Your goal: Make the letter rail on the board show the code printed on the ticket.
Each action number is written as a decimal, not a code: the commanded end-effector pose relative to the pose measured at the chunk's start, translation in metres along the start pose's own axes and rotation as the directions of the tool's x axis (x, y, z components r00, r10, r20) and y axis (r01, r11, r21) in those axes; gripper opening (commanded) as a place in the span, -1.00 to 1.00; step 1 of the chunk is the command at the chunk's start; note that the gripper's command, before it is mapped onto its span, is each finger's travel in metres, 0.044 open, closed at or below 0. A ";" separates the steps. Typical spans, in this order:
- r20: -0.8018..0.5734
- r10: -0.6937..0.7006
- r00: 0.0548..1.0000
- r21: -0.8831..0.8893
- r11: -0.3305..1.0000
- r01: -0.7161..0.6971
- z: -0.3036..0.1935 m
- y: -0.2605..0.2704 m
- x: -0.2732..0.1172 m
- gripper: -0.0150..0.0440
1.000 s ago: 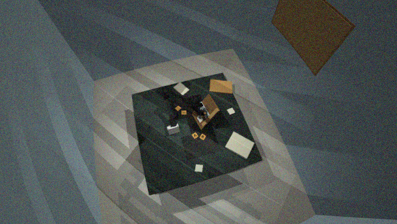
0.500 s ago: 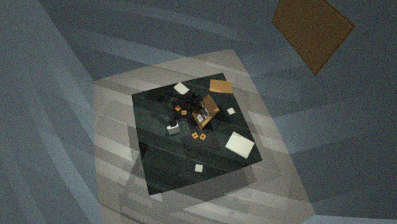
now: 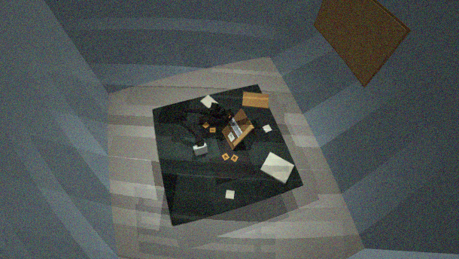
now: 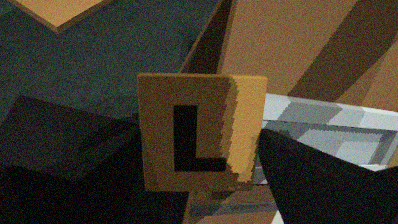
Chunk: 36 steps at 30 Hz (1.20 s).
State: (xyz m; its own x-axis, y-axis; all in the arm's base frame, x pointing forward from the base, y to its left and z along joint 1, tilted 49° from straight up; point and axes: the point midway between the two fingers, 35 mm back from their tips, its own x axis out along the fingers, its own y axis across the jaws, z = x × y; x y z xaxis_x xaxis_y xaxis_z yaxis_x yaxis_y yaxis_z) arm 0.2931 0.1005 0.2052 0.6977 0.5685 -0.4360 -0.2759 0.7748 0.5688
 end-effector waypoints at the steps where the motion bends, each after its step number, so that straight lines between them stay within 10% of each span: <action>1: 0.022 0.067 0.998 0.055 0.996 -0.068 -0.003 0.023 -0.008 -0.49; 36: 0.050 0.200 0.978 0.158 0.966 -0.206 -0.009 0.075 0.022 -0.49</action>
State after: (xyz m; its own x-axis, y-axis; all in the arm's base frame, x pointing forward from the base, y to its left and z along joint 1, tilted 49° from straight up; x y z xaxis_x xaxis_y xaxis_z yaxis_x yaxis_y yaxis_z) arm 0.2814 0.1736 0.2316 0.6565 0.7007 -0.2792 -0.3102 0.5882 0.7468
